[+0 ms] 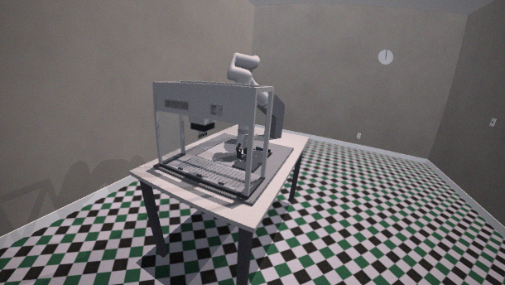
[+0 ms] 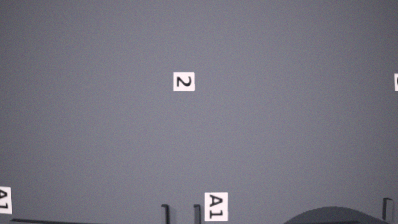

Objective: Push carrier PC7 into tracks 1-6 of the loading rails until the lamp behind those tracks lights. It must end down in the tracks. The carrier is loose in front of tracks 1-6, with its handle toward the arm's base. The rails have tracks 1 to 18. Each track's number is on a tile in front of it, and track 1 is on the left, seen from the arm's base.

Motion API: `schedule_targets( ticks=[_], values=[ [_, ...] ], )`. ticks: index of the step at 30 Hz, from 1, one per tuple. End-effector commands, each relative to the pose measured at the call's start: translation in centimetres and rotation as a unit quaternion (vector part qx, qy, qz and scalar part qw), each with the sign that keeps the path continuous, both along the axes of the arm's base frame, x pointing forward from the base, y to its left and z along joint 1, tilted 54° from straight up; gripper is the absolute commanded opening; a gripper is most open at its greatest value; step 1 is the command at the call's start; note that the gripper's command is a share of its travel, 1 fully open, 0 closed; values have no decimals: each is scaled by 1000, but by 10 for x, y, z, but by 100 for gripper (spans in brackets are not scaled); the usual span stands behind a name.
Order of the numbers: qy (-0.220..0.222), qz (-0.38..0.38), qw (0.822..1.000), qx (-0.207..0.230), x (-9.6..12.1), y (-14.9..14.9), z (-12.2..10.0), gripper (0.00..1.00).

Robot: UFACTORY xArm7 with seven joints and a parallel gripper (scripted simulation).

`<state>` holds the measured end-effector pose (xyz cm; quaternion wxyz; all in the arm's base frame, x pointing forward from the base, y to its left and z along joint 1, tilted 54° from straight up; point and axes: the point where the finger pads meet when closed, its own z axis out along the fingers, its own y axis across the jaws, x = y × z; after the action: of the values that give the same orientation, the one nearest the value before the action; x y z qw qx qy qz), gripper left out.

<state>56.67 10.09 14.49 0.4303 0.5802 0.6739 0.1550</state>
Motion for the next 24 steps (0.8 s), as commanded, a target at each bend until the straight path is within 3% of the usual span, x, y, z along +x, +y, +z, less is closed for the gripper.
schedule_targets(
  ticks=[1,24],
  values=[
    [0,1,1000,1,0,3,0,100],
    [0,1,1000,1,1,13,-4,100]
  ],
)
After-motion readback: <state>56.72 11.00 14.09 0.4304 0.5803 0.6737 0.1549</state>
